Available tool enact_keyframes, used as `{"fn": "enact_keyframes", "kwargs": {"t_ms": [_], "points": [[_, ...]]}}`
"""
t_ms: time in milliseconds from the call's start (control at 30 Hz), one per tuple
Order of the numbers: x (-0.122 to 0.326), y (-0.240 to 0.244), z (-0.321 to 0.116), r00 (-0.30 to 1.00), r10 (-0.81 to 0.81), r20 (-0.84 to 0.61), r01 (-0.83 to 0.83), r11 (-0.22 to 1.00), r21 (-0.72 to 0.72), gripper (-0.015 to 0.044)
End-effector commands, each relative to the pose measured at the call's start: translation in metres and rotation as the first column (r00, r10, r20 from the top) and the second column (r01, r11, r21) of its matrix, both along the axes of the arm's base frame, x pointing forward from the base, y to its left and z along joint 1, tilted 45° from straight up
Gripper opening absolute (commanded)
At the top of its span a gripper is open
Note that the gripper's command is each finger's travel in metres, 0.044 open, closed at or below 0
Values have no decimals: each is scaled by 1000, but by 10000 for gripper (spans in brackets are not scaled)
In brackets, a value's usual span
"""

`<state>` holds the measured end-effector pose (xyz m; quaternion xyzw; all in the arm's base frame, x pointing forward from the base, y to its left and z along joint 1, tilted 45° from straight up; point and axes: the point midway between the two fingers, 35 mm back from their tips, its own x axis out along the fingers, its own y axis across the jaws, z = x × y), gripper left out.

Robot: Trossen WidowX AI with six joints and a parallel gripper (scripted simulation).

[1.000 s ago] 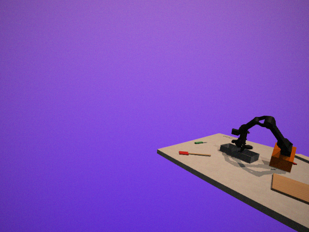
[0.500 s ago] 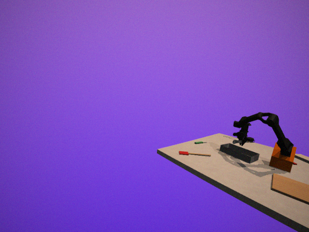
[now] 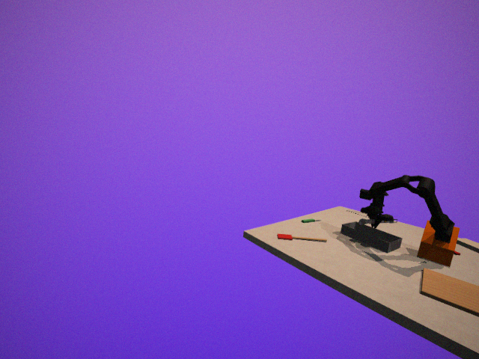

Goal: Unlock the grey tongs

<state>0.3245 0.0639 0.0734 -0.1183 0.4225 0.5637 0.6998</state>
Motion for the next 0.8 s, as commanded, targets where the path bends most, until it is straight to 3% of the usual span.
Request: {"fn": "enact_keyframes", "kwargs": {"t_ms": [0, 767], "points": [[-4, 15, 18, 1000, -28, -8, 28, 999, -20, -150], [-80, 114, 108, 957, -233, -173, 228, 972, -50, -150]]}}
